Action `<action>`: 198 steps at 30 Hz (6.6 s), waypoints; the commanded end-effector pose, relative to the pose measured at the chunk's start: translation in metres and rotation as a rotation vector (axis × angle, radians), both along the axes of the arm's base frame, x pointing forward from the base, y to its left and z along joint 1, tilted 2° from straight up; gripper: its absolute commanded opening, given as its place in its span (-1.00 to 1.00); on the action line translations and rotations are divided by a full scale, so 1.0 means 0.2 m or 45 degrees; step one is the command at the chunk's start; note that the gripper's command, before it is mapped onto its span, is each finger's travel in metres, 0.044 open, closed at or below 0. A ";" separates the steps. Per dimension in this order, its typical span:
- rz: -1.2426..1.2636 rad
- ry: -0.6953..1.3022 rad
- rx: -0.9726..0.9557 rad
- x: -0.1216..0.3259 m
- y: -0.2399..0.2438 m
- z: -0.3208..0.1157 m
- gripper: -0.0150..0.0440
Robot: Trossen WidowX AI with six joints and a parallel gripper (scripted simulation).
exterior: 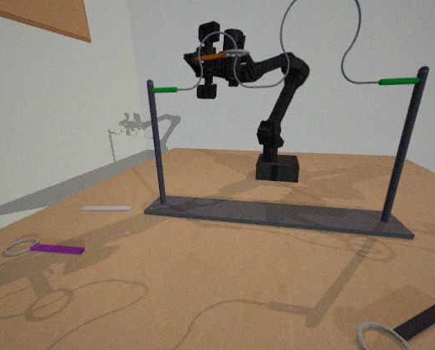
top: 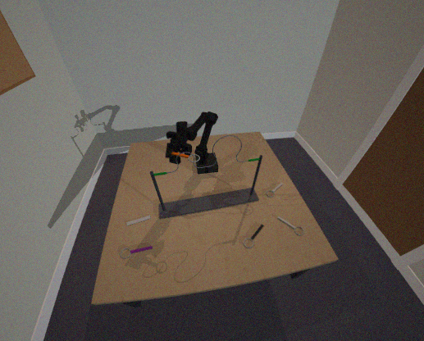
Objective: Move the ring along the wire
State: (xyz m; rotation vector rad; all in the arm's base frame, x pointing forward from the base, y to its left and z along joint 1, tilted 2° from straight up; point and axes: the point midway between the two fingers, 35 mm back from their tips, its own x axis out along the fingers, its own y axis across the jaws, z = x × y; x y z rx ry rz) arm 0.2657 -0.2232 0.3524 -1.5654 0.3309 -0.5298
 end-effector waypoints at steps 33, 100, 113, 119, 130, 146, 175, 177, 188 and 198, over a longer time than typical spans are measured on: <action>0.010 -0.005 0.189 0.01 -0.02 -0.27 -1.00; 0.063 -0.086 1.963 0.06 0.77 -0.96 -1.00; 0.061 -0.095 2.027 0.07 0.86 -0.96 -1.00; 0.059 -0.100 2.050 0.07 0.91 -0.96 -1.00; 0.059 -0.107 2.148 0.07 1.01 -0.96 -1.00; 0.065 -0.120 2.490 0.08 1.24 -0.90 -1.00; 0.080 -0.141 3.349 0.07 1.64 -0.56 -1.00; 0.081 -0.142 3.403 0.07 1.65 -0.53 -1.00; 0.086 -0.147 3.671 0.07 1.71 -0.38 -1.00; 0.090 -0.151 3.893 0.06 1.73 -0.24 -1.00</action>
